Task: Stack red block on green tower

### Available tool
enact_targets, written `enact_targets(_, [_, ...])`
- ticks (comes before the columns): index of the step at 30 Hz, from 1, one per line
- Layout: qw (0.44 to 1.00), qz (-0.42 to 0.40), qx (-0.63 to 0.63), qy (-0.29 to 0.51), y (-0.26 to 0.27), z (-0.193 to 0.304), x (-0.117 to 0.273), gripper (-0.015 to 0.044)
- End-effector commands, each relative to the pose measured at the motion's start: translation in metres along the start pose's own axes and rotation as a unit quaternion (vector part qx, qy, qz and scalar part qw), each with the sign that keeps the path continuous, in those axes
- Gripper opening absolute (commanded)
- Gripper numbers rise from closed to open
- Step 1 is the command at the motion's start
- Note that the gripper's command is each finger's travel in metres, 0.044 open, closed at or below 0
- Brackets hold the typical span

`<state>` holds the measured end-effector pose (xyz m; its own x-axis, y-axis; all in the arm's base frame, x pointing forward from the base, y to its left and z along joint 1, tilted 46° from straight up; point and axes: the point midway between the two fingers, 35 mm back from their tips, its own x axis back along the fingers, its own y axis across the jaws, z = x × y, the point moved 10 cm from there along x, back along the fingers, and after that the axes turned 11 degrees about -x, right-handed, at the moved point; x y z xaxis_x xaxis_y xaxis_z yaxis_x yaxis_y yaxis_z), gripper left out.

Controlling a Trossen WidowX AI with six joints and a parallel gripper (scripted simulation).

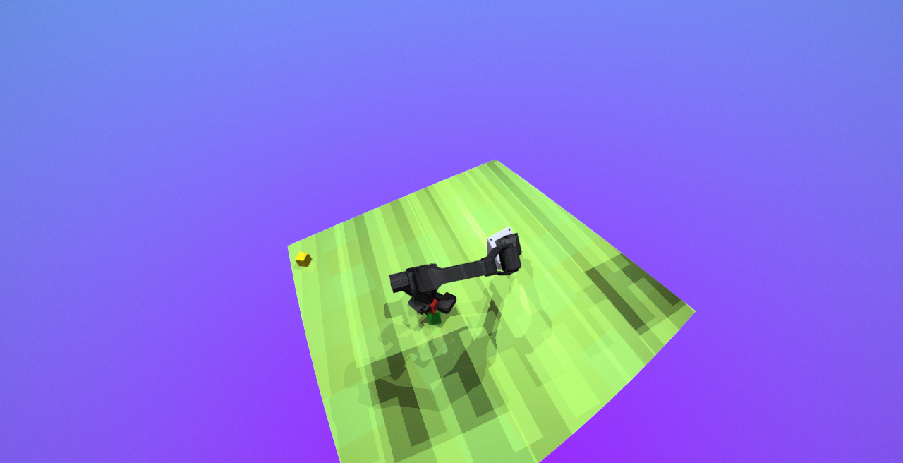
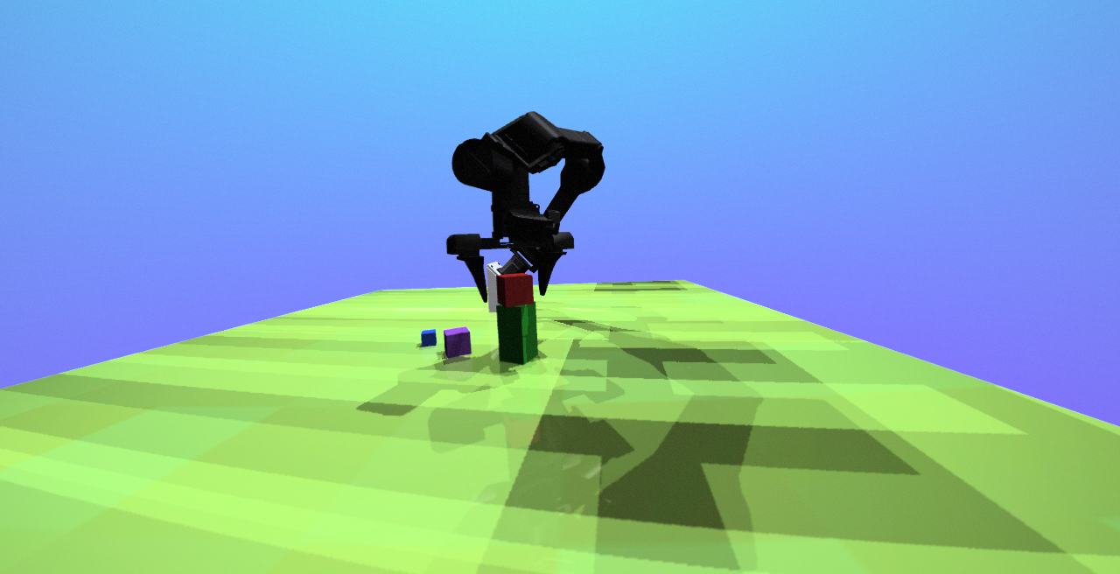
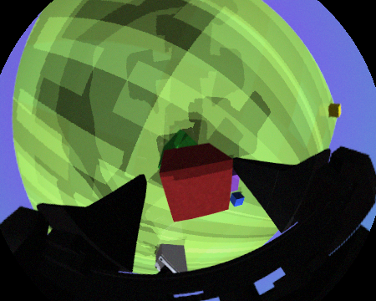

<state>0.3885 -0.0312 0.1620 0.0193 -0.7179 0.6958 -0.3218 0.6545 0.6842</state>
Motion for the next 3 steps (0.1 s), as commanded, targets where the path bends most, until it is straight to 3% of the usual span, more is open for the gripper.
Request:
enact_targets(1, [1.0,0.0,0.0,0.0,-0.0001,0.0,0.0,0.044])
enact_targets(3, [1.0,0.0,0.0,0.0,-0.0001,0.0,0.0,0.044])
